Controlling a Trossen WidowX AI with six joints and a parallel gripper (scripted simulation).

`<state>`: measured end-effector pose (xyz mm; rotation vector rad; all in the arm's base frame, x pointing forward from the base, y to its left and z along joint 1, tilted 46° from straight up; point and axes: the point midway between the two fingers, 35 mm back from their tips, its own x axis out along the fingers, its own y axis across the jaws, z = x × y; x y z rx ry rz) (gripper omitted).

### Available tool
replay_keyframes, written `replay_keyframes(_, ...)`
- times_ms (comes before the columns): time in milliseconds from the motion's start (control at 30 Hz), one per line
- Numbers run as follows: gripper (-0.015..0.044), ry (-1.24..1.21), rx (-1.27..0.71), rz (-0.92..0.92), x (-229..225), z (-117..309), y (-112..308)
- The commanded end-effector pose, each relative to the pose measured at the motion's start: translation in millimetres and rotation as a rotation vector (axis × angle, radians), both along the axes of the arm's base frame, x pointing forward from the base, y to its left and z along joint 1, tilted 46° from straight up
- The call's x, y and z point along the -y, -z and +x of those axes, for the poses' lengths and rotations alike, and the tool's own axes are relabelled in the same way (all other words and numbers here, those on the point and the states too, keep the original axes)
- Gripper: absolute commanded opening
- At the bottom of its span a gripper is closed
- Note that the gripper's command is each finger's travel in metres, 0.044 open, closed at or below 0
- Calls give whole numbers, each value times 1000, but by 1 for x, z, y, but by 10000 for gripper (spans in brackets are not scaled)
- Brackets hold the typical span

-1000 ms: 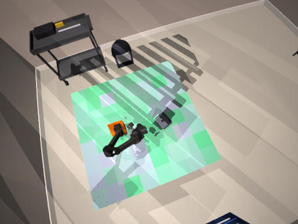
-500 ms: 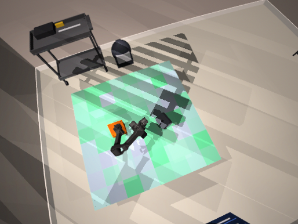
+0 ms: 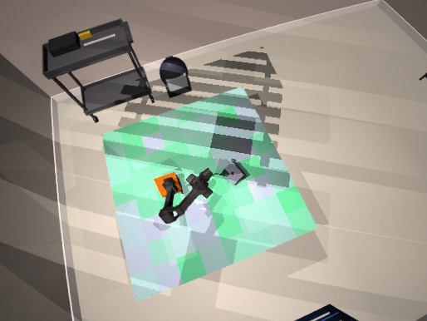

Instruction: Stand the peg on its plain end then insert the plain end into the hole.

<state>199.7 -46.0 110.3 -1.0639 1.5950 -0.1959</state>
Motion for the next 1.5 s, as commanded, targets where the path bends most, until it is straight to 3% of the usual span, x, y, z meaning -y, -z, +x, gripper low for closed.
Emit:
replay_keyframes(0,440,-36,-47,-11,8,-2,7)
replay_keyframes(1467,440,-50,-60,-15,53,1,50)
